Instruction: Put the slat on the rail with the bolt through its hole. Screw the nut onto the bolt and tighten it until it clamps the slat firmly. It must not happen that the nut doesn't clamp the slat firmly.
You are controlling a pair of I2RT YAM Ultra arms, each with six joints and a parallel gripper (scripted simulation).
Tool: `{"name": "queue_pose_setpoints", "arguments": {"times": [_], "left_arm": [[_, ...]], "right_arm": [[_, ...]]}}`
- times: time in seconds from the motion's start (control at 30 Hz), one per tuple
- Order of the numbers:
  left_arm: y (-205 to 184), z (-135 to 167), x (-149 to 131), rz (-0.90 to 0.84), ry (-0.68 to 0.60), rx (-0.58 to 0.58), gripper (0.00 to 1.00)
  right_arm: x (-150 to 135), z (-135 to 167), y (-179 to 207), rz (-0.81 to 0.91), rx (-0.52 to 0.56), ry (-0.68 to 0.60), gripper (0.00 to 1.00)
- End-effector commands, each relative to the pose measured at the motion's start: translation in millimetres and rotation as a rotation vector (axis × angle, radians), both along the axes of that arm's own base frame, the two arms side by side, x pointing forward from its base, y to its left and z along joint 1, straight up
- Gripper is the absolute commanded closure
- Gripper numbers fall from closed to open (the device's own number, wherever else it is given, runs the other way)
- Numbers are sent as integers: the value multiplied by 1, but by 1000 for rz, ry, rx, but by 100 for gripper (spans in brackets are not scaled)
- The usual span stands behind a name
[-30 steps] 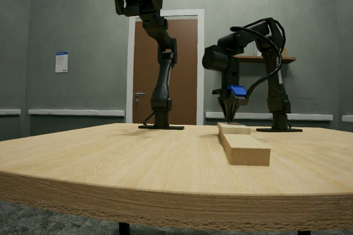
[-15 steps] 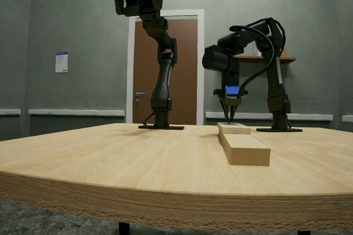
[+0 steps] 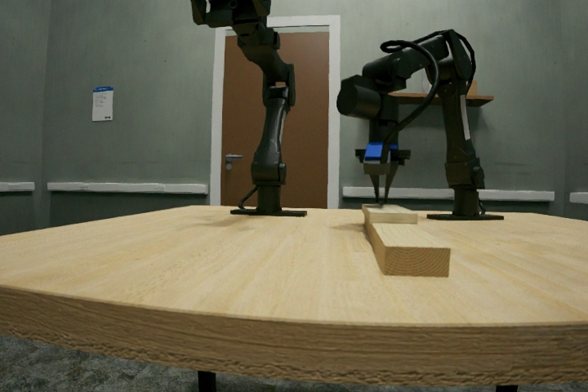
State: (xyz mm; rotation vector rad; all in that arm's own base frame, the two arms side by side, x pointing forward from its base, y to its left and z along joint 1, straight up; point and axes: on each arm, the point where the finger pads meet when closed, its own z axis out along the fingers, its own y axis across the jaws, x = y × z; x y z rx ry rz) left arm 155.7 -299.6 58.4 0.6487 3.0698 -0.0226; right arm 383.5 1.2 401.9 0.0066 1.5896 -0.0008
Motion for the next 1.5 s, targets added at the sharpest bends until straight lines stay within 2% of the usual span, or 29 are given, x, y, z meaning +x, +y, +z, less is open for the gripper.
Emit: {"name": "queue_pose_setpoints", "arguments": {"times": [0.0, 1.47], "left_arm": [[-2, -5, 0, -125, -20, -2, 88], [1, -8, -2, -884, -23, 12, 88]], "right_arm": [[-3, 10, 0, 5, -4, -31, 0], [-3, 10, 0, 5, -4, -31, 0]]}}
